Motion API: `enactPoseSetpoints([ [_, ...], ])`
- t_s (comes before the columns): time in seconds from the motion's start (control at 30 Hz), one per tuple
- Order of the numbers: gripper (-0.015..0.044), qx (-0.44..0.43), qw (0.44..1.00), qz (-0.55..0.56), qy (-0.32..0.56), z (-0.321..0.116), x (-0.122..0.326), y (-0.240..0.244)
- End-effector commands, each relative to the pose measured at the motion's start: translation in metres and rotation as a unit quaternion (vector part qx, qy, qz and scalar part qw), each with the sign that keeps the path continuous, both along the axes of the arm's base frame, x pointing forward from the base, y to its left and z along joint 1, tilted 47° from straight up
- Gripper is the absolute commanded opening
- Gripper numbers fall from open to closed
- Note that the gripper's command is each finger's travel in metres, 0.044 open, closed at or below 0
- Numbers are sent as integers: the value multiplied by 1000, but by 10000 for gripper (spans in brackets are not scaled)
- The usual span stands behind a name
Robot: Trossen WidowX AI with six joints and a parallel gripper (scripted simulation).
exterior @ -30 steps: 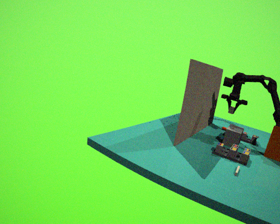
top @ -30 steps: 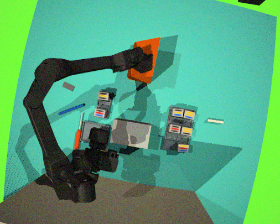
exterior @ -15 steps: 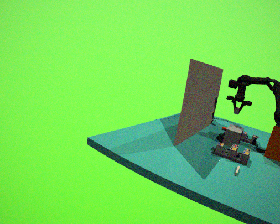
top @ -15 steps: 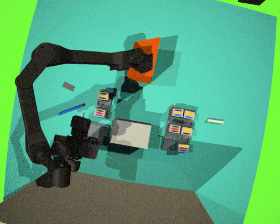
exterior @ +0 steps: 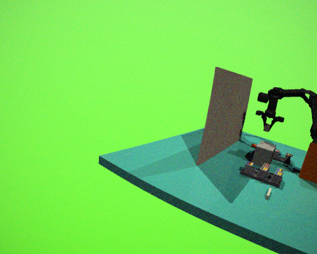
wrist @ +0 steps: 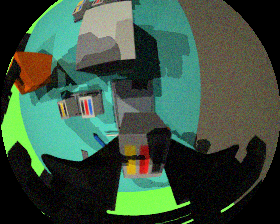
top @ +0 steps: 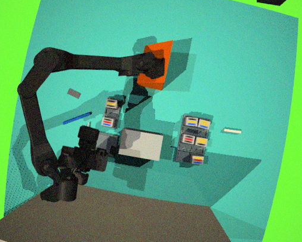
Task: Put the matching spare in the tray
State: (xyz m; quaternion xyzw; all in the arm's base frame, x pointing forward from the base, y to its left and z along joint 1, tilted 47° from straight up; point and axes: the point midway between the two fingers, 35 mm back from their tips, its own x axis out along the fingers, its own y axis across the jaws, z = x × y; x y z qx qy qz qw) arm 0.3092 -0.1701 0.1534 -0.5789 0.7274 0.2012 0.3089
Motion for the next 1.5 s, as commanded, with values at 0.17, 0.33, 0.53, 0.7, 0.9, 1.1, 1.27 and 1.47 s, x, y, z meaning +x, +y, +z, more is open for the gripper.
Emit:
enactPoseSetpoints([
  [0.17,0,2,1000,1,4,-8,-1,-6],
  [0.33,0,3,1000,1,4,-12,-1,-10],
  [0.53,0,3,1000,1,4,-16,-1,-14],
  [0.7,0,3,1000,1,4,-20,-1,-18],
  [0.9,0,4,1000,1,3,-24,-1,-22],
  [1.1,0,4,1000,1,3,-28,-1,-26],
  [1.27,0,4,1000,1,3,-32,-2,-30],
  [1.47,0,4,1000,1,3,-36,-2,-35],
])
